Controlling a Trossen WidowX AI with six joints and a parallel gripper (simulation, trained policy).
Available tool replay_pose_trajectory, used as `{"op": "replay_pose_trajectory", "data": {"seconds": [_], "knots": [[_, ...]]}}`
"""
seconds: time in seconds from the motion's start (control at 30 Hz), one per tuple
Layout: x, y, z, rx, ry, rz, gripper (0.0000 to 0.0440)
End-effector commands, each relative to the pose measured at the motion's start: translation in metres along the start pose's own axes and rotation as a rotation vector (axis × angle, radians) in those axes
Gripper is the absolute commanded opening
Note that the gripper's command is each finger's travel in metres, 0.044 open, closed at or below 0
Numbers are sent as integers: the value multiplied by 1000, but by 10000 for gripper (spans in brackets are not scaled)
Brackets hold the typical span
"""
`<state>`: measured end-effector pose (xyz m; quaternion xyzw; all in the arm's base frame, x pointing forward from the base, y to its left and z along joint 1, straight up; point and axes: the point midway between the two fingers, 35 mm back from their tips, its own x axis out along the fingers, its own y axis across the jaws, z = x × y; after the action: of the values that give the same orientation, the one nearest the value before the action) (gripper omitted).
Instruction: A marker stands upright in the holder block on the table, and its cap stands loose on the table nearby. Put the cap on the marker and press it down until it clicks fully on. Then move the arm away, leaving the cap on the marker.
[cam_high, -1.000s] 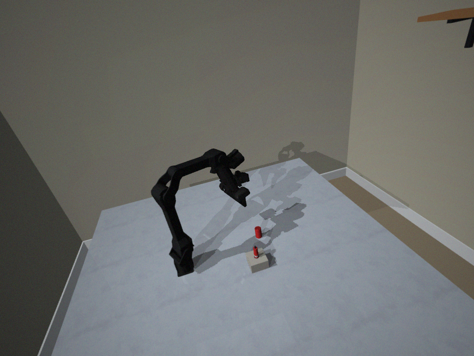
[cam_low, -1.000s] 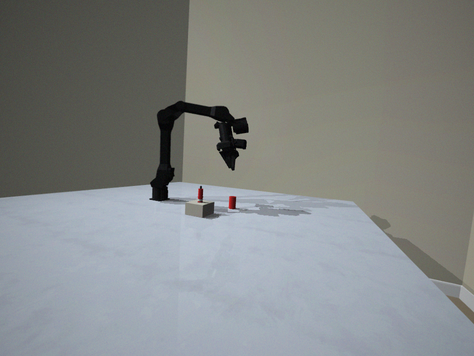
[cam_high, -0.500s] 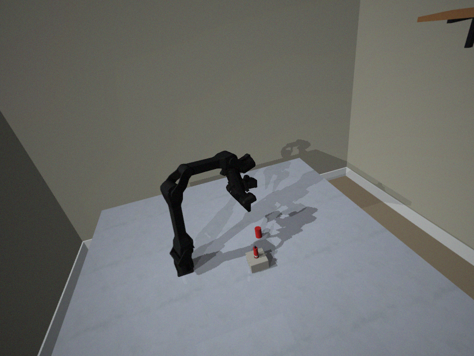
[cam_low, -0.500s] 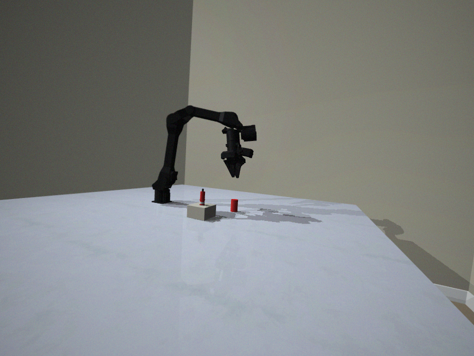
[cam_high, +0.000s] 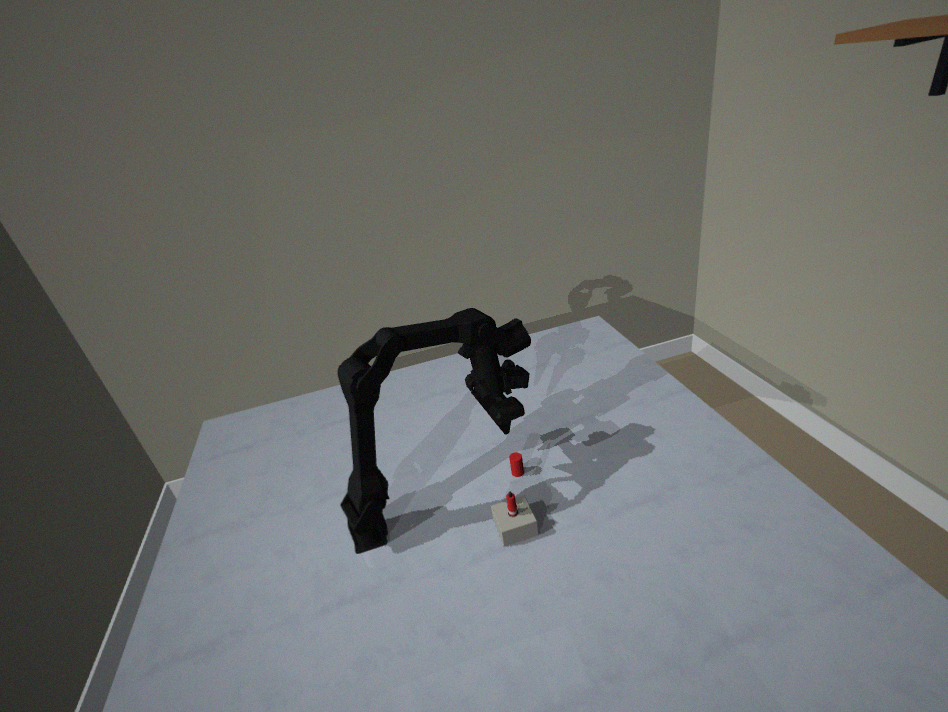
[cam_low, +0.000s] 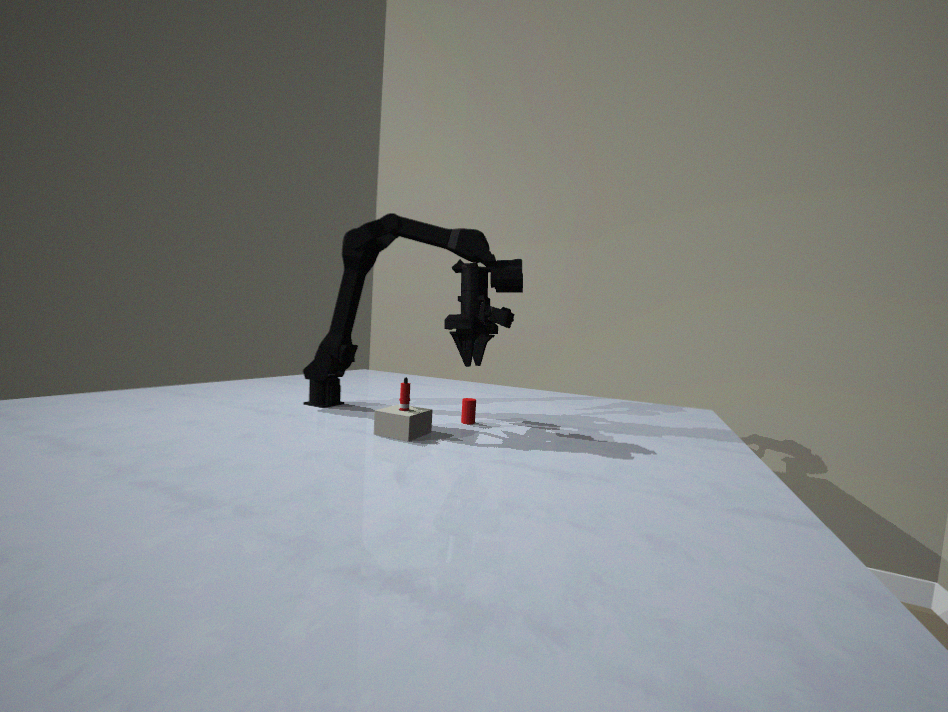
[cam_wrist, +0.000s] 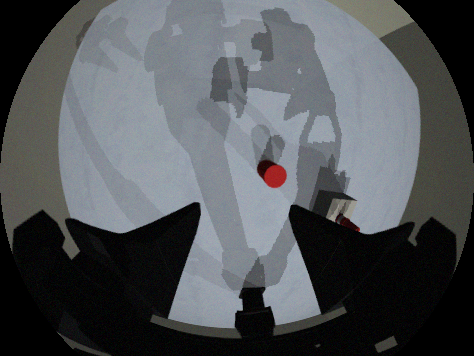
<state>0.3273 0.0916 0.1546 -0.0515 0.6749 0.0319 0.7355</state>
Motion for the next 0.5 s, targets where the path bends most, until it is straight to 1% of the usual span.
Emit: {"op": "replay_pose_trajectory", "data": {"seconds": [0.0,0.47], "knots": [[2,-3,4,5,10,14,326],[24,-20,12,28,82,45,320]]}}
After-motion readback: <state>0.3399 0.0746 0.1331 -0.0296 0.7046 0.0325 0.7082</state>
